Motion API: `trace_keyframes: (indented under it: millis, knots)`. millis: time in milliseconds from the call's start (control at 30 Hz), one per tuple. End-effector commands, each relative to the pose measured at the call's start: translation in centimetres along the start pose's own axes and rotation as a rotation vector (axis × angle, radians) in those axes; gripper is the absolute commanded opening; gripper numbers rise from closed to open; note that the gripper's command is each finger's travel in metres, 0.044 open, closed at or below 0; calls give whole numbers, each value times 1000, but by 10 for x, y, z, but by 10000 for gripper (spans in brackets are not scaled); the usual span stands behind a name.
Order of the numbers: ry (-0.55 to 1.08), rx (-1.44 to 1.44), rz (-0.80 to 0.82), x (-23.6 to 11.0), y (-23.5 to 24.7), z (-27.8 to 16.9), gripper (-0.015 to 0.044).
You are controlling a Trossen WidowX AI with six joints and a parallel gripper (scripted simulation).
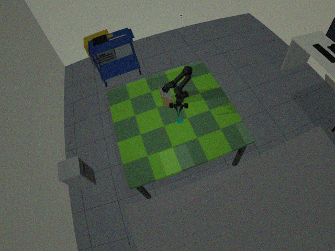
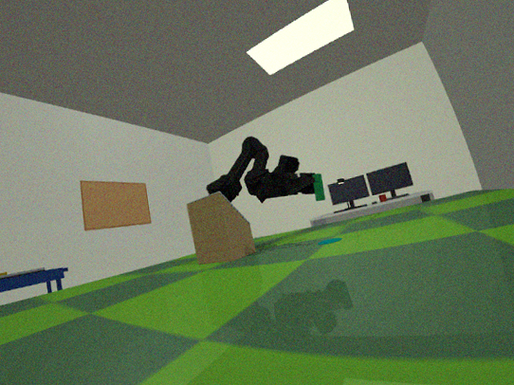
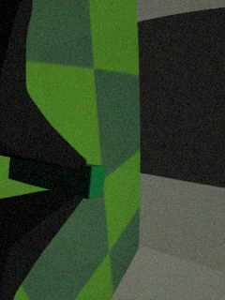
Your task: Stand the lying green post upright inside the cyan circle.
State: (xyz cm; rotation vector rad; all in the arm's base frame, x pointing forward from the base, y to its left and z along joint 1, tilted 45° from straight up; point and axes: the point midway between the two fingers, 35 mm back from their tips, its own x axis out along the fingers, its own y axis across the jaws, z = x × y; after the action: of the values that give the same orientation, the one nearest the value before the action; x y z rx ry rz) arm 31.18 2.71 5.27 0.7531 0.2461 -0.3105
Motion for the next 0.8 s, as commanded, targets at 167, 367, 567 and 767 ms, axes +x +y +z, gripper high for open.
trace_keyframes:
  millis: [167,367,567,767]
  knots:
    - [-42,47,16,-10,-1,5,23]
    - [-43,48,16,-11,-1,6,23]
    - [-43,48,16,-11,-1,6,23]
    - [-43,48,16,-10,-1,4,23]
